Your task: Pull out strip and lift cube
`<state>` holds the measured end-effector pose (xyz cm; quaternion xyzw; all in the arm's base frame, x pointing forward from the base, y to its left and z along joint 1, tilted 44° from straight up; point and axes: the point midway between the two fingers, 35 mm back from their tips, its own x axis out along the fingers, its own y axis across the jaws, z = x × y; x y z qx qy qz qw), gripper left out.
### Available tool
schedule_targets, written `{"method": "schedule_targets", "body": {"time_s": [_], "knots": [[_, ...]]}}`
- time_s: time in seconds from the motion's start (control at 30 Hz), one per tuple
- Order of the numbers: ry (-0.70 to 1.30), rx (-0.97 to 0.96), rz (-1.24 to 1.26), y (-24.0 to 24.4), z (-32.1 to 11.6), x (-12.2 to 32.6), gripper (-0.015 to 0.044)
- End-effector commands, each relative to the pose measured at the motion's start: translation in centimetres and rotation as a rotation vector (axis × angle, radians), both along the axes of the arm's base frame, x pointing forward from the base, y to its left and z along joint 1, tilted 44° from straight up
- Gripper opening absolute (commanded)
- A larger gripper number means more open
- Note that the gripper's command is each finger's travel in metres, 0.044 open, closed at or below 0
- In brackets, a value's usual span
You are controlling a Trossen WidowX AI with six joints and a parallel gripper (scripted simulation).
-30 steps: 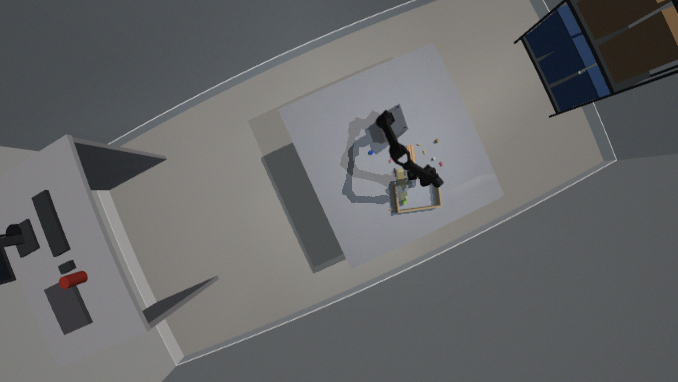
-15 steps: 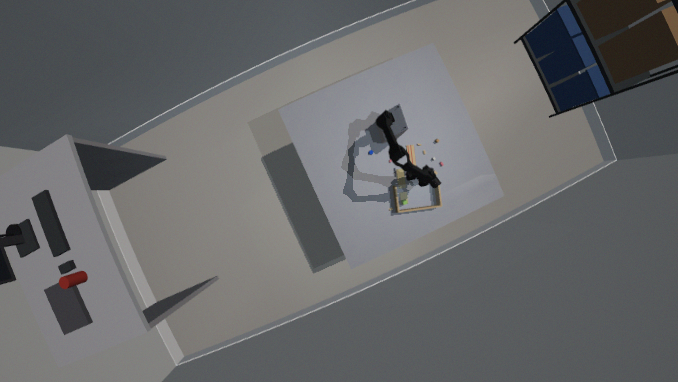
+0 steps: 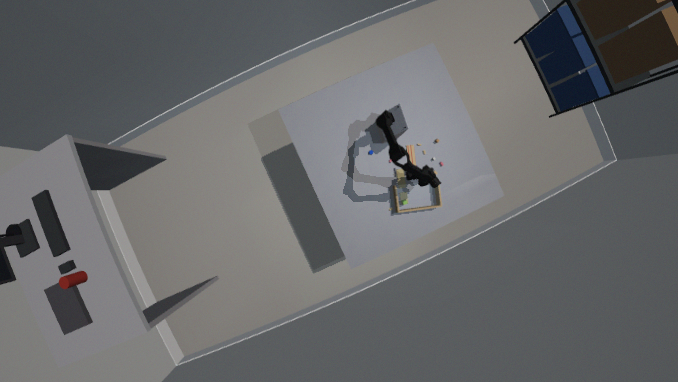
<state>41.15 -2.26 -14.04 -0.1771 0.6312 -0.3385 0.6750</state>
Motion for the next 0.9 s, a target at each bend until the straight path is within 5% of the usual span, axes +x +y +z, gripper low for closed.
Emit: {"method": "schedule_targets", "body": {"time_s": [0.0,0.07,0.87], "knots": [[-0.001,0.001,0.000,0.0,0.0,0.0,0.0046],[-0.001,0.001,0.000,0.1,0.2,-0.2,0.0000],[0.010,-0.002,0.002,2.2,4.0,-6.6,0.0000]]}}
